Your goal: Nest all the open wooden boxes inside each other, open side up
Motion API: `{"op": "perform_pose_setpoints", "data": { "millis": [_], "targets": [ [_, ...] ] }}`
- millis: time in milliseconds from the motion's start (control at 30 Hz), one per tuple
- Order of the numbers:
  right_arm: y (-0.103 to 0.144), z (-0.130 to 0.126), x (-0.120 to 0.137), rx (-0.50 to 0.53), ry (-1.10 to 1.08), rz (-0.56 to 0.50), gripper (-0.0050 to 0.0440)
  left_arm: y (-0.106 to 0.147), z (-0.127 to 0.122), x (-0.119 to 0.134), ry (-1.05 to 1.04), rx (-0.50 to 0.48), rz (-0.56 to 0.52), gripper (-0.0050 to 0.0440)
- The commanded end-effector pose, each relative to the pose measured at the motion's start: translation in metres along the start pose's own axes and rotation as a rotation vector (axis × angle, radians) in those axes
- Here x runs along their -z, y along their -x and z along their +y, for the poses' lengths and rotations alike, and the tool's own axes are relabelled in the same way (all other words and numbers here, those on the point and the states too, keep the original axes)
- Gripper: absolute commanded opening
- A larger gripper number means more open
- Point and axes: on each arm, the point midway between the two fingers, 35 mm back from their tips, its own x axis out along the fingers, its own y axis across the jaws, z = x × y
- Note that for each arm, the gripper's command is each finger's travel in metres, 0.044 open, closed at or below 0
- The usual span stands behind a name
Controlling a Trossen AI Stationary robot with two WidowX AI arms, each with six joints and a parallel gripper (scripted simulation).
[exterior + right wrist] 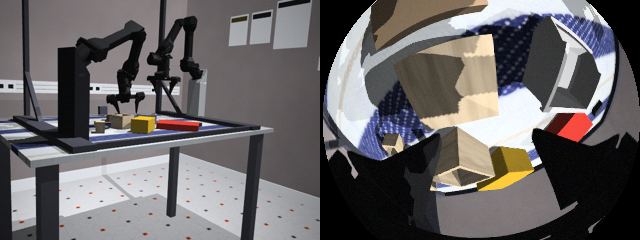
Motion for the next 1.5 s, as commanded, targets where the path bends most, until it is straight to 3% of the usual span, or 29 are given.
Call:
{"op": "perform_pose_setpoints", "data": {
  "millis": [0,300,633,1033,1467],
  "targets": [
    [0.012,-0.003,-0.002,0.003,0.058,0.038,0.0400,0.004,-0.003,-0.005,0.003,0.011,-0.021,0.0400],
    [0.032,0.003,-0.008,0.018,0.270,0.105,0.0400,0.004,-0.003,-0.005,0.003,0.011,-0.021,0.0400],
    [0.038,0.001,-0.008,0.021,0.292,0.107,0.0400,0.004,-0.003,-0.005,0.003,0.011,-0.021,0.0400],
    [-0.012,0.017,-0.038,-0.052,0.151,0.133,0.0400,0.004,-0.003,-0.005,0.003,0.011,-0.021,0.0400],
    [-0.025,0.019,-0.046,-0.060,0.137,0.125,0.0400,0.004,-0.003,-0.005,0.003,0.011,-0.021,0.0400]
  ]
}}
